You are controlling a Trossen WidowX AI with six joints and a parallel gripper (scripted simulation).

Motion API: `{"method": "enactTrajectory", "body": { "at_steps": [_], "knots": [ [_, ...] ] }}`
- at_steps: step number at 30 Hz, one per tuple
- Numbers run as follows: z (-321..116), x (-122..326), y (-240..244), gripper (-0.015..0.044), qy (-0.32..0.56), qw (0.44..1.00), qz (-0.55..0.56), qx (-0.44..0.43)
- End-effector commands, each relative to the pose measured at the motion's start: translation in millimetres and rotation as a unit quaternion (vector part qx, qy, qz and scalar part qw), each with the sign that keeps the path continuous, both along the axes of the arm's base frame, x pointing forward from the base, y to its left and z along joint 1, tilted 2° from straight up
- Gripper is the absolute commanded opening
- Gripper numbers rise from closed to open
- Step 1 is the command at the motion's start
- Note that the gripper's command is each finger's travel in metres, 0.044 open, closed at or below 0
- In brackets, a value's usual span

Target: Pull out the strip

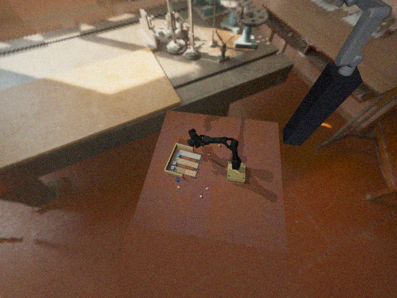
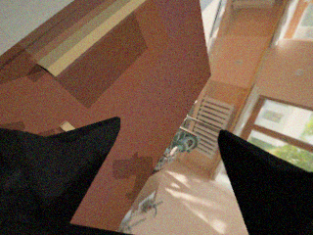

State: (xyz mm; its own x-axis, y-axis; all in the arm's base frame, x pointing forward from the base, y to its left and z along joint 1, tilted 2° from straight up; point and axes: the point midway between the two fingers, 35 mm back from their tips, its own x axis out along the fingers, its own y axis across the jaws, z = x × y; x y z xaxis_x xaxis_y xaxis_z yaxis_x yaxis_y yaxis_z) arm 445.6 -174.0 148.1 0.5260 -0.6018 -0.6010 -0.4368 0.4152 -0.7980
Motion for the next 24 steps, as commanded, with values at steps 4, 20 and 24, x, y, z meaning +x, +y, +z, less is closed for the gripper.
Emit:
{"method": "enactTrajectory", "body": {
  "at_steps": [4,20,24],
  "knots": [
    [6.9,-49.2,89.2,0.04,-0.172,0.951,-0.041,0.252],
    [-5.1,-120.3,174.2,0.04,-0.243,0.803,-0.11,0.533],
    [-5.1,-120.3,174.2,0.04,-0.243,0.803,-0.11,0.533]
  ]
}}
